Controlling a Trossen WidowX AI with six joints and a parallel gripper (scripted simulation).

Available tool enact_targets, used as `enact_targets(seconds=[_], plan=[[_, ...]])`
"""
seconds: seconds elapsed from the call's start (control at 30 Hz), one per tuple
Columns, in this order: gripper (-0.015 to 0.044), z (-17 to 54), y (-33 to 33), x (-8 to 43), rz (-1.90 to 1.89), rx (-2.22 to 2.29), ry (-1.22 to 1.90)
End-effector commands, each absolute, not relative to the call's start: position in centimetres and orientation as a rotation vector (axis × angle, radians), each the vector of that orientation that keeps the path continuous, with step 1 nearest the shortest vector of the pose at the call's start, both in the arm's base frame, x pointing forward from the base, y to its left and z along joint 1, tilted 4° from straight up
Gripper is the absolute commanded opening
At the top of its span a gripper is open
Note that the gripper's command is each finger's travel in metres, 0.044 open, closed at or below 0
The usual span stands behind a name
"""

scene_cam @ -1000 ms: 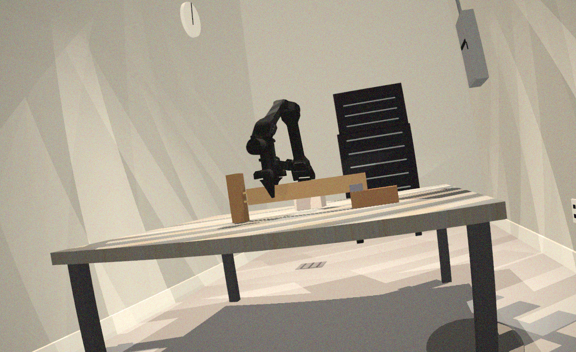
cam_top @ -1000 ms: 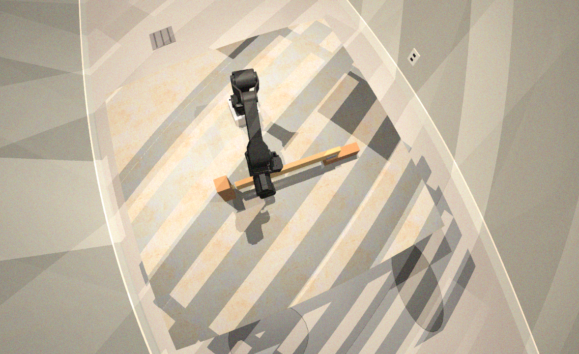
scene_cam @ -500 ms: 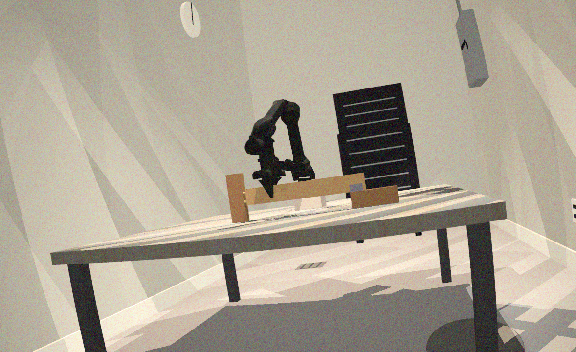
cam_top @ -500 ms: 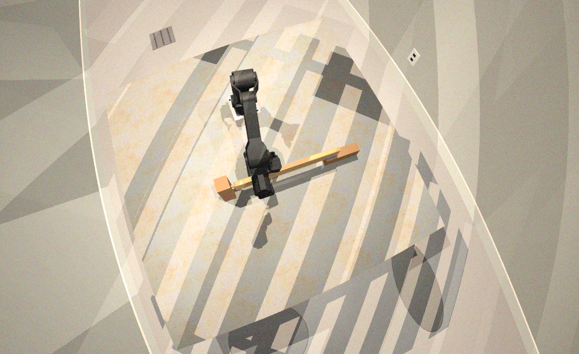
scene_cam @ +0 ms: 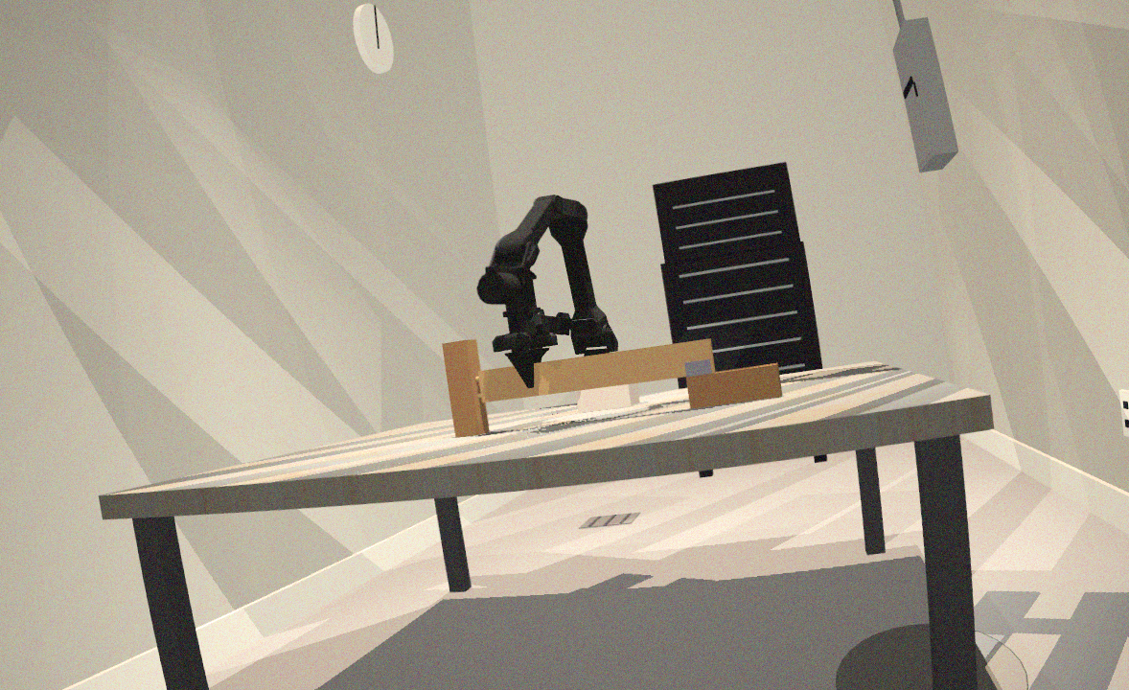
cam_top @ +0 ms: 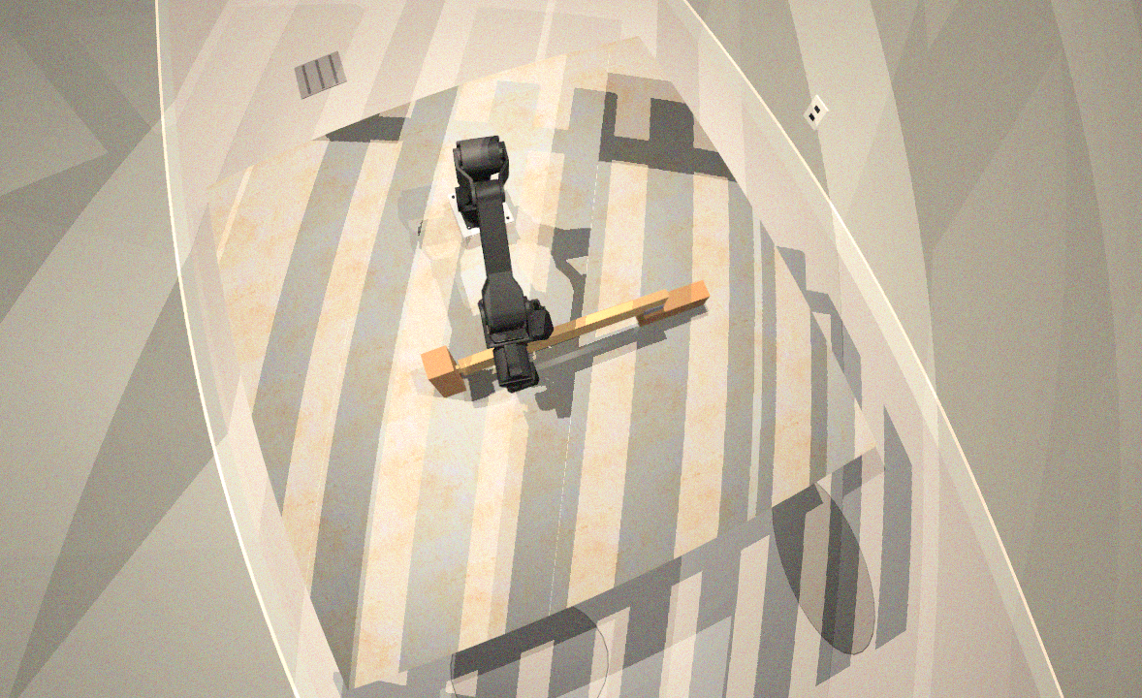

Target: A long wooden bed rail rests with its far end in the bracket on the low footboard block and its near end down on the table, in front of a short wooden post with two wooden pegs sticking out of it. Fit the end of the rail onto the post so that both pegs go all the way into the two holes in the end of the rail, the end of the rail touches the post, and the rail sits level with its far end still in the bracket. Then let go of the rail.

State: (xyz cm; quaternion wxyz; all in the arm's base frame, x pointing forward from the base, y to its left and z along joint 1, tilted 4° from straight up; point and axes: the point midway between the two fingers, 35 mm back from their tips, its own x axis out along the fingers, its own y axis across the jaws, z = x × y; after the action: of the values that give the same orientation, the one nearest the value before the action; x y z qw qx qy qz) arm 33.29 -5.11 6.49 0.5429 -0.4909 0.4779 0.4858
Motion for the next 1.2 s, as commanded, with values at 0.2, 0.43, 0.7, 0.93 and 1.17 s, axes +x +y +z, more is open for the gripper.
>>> enact_targets(seconds=[0.2, 0.43, 0.7, 0.93, 1.17], plan=[[0.0000, 6.61, -5.58, 33.28, 1.151, -1.167, 1.134], [0.0000, 6.59, -5.79, 33.28, 1.151, -1.167, 1.134], [0.0000, 6.55, -6.03, 33.27, 1.151, -1.167, 1.134], [0.0000, 6.53, -6.23, 33.27, 1.151, -1.167, 1.134], [0.0000, 6.51, -6.23, 33.27, 1.151, -1.167, 1.134]])
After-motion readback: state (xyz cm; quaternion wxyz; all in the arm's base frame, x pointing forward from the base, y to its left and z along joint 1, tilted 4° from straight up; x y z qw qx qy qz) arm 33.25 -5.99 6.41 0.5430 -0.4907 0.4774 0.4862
